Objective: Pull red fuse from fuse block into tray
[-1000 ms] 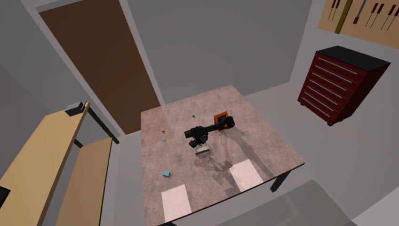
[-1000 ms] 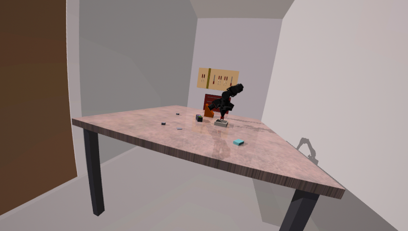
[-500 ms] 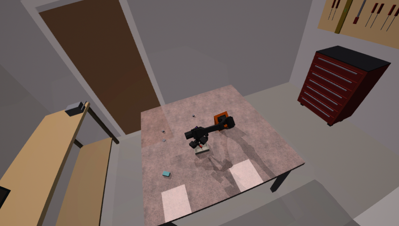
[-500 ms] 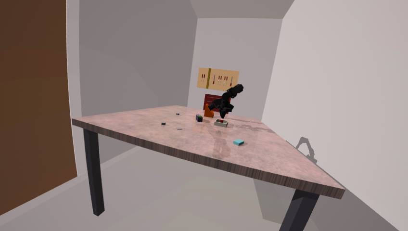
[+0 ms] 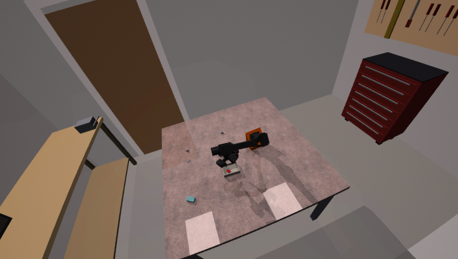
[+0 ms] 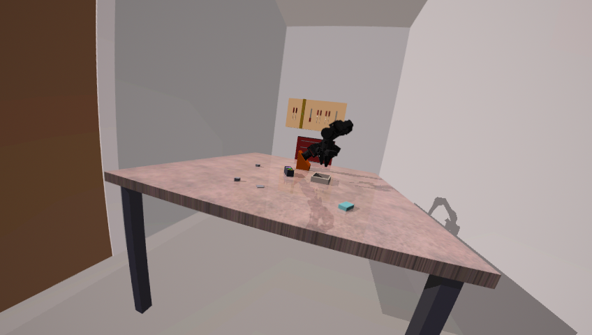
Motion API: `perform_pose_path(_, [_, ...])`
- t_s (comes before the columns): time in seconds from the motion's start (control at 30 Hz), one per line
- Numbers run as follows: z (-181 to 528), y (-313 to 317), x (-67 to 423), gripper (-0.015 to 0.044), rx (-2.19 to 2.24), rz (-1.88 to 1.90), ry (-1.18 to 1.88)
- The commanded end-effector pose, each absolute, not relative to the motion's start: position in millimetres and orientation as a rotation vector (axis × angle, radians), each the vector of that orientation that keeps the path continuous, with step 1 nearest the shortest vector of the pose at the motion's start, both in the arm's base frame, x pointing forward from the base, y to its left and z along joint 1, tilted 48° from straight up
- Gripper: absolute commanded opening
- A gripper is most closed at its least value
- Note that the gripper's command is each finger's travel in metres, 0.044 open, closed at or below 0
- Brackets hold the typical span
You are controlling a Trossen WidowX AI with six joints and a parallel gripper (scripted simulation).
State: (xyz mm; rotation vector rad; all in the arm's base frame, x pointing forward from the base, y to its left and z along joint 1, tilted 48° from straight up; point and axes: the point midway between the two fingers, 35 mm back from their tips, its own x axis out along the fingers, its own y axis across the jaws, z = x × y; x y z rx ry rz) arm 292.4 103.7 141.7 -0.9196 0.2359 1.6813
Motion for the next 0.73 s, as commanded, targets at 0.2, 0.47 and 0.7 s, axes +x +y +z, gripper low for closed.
perform_pose_path(0.2, [143.1, 102.6, 291.7, 0.0330, -0.917, 1.685, 0.236])
perform_pose_path(0.47, [143.1, 102.6, 291.7, 0.0330, -0.917, 1.685, 0.236])
perform_pose_path(0.7, [143.1, 102.6, 291.7, 0.0330, -0.917, 1.685, 0.236])
